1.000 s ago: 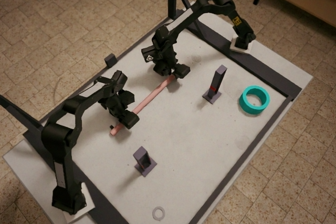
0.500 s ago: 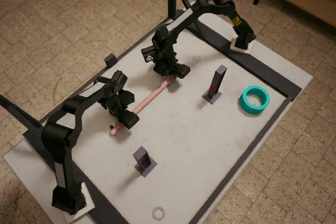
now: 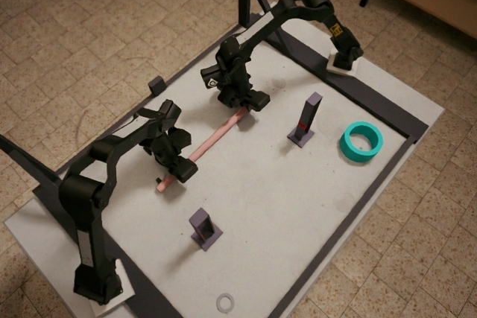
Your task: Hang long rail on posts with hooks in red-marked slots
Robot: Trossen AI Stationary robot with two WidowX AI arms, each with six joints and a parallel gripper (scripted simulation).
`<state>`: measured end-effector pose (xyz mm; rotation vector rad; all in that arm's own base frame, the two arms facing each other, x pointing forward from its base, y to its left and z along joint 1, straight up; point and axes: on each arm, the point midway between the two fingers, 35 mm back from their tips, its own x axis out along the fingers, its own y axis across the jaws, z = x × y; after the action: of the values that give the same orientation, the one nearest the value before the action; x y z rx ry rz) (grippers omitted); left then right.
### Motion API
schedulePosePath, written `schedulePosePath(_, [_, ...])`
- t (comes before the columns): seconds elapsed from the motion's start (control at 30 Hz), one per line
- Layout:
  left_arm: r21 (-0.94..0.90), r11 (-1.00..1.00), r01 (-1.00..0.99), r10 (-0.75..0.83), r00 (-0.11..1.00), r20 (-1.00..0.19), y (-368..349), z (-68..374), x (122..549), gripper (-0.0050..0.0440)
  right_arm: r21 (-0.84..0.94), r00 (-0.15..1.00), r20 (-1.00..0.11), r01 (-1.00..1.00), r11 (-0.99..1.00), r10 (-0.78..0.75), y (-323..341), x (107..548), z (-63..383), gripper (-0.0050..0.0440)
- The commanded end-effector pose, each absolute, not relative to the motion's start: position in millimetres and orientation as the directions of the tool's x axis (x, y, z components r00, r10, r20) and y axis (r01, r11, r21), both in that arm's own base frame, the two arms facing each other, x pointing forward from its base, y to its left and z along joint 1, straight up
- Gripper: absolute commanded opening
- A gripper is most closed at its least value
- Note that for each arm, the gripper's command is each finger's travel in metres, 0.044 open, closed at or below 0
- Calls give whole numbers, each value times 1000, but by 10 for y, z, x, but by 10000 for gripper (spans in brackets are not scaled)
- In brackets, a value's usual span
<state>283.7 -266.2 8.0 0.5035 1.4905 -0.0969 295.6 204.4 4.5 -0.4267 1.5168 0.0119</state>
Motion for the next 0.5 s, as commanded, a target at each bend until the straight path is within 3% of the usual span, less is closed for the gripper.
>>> schedulePosePath(0.0, [246, 900, 359, 217, 119, -969, -2700, 279, 2847, -2, -250, 93, -968, -263, 932, -234, 2081, 2993, 222, -50])
schedulePosePath(0.27, [246, 900, 359, 217, 119, -969, -2700, 279, 2847, -5, -250, 93, -968, -263, 932, -234, 2081, 2993, 222, -50])
schedulePosePath(0.47, [245, 900, 359, 216, 119, -969, -2717, 360, 2832, -35, -250, 93, -968, -263, 932, -234, 2093, 2992, 282, -50])
